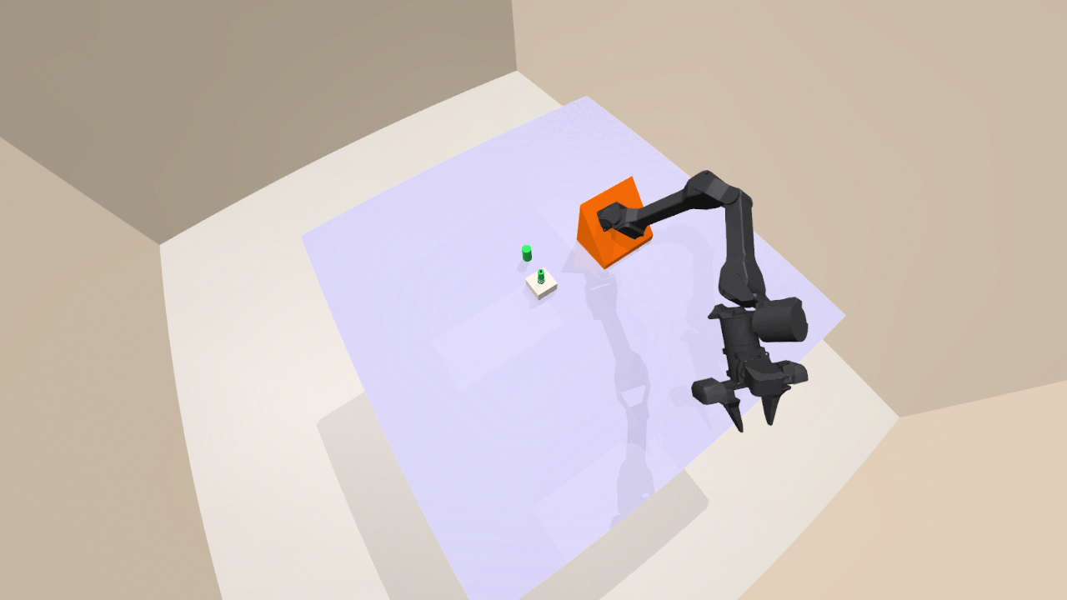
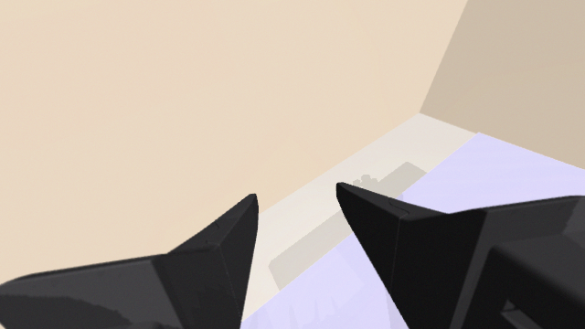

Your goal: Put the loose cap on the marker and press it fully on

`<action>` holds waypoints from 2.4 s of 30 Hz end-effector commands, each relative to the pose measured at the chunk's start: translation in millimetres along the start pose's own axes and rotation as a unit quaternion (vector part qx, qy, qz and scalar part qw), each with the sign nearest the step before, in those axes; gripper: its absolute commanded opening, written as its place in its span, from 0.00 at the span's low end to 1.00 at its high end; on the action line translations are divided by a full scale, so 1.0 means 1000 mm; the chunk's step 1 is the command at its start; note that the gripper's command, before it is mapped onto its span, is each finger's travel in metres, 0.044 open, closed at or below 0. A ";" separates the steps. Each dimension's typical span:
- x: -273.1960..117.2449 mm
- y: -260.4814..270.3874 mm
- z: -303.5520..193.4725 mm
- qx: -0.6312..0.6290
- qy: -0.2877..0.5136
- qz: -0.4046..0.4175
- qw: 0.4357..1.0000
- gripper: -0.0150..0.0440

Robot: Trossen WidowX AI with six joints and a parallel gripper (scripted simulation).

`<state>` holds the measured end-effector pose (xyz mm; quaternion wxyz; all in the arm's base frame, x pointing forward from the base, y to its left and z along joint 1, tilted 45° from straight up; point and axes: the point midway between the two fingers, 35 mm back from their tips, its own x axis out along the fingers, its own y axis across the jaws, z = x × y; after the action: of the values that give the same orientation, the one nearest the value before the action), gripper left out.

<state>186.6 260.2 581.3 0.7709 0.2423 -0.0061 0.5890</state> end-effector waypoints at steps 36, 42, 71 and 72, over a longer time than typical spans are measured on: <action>-0.310 -0.415 -0.278 0.081 0.472 -0.355 0.803 0.68; -0.399 -0.403 -0.330 0.164 0.506 -0.327 0.781 0.68; -0.455 -0.349 -0.437 0.279 0.478 -0.247 0.795 0.68; -0.455 -0.349 -0.437 0.279 0.478 -0.247 0.795 0.68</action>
<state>246.0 -55.1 -63.3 0.6958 0.1217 0.5867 0.3960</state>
